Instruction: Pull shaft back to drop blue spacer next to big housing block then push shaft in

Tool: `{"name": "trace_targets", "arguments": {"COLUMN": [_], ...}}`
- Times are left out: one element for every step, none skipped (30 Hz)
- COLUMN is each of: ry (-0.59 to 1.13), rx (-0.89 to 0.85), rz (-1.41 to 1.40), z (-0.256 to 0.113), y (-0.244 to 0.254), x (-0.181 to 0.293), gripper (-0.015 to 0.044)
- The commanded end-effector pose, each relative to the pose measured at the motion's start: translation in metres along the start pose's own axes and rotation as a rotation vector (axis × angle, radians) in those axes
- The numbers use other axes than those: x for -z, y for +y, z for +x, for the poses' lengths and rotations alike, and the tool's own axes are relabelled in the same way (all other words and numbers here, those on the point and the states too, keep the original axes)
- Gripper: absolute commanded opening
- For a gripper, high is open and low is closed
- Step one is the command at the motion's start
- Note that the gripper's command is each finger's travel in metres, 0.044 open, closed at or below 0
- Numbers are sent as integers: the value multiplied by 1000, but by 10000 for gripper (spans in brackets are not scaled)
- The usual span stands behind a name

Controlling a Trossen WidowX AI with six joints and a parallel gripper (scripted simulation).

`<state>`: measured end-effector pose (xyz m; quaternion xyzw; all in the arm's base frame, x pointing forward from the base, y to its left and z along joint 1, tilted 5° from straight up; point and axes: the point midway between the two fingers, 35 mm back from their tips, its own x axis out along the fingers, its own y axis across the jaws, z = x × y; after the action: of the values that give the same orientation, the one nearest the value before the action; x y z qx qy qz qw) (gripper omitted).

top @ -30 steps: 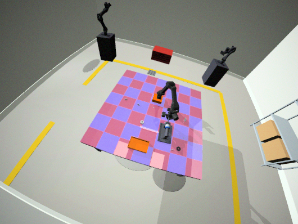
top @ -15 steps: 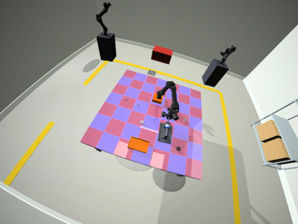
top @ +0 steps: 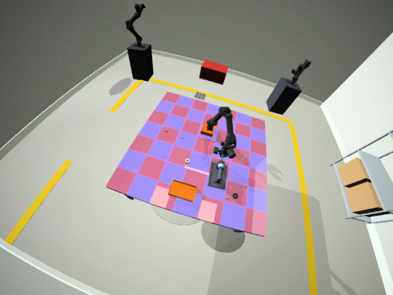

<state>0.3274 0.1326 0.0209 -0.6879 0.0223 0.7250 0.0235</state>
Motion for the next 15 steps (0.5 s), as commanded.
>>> {"name": "trace_targets", "arguments": {"ry": [-3,-3,-3,-3,-3,-3,-3,-3,-4,-4,-4,-4,-4,-4,-4], "rx": [2,2,2,2,2,2,2,2,2,2,2,2,2,2,2], "rz": [3,3,3,3,3,3,3,3,3,3,3,3,3,3,3], "z": [0,0,0,0,0,0,0,0,0,0,0,0,0,0,0], "y": [0,0,0,0,0,0,0,0,0,0,0,0,0,0,0], "x": [-1,-2,-2,-2,-2,-2,-2,-2,-3,-3,-3,-3,-3,-3,-3], "gripper": [0,0,0,0,0,0,0,0,0,0,0,0,0,0,0]}}
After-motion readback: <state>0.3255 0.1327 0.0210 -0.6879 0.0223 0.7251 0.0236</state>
